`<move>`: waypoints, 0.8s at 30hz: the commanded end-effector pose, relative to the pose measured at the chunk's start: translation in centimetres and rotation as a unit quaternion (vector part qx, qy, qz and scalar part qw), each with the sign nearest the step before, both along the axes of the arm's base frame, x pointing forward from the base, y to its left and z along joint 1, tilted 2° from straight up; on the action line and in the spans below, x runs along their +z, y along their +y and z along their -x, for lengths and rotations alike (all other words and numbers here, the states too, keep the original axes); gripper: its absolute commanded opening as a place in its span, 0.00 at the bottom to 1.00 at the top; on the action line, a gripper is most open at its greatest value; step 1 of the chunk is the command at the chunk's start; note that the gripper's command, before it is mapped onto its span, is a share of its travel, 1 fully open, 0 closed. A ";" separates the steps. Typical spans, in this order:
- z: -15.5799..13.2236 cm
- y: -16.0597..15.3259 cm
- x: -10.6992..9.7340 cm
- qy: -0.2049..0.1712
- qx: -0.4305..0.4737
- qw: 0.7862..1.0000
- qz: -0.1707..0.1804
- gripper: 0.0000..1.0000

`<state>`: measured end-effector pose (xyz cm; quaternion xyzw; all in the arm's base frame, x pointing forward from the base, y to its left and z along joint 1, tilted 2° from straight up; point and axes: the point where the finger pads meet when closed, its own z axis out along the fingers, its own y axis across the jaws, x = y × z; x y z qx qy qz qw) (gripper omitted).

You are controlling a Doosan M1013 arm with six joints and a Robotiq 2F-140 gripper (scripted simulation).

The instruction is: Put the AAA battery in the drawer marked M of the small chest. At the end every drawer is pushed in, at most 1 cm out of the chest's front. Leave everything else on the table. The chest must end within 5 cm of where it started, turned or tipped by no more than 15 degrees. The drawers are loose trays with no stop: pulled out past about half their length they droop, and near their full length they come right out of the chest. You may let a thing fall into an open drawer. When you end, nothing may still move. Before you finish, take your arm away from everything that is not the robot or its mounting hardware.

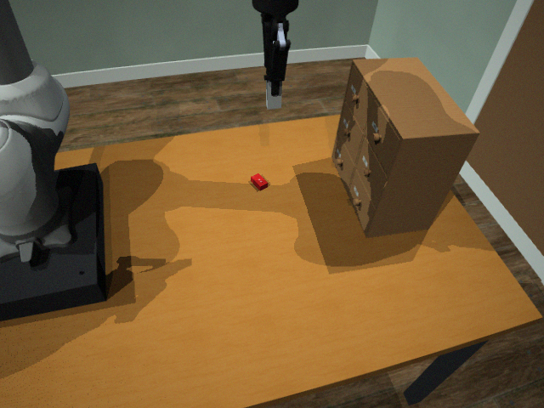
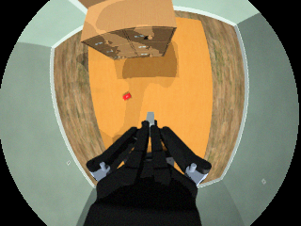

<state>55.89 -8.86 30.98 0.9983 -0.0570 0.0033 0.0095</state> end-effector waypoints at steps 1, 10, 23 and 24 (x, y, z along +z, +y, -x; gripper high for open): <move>0.1 -0.2 -0.1 0.022 0.001 1.000 -0.007 0.00; 0.1 -0.2 -0.1 0.023 0.001 1.000 -0.007 0.00; 0.1 -0.2 -0.1 0.023 0.001 1.000 -0.007 1.00; 0.1 -0.2 -0.1 0.023 0.001 1.000 -0.007 1.00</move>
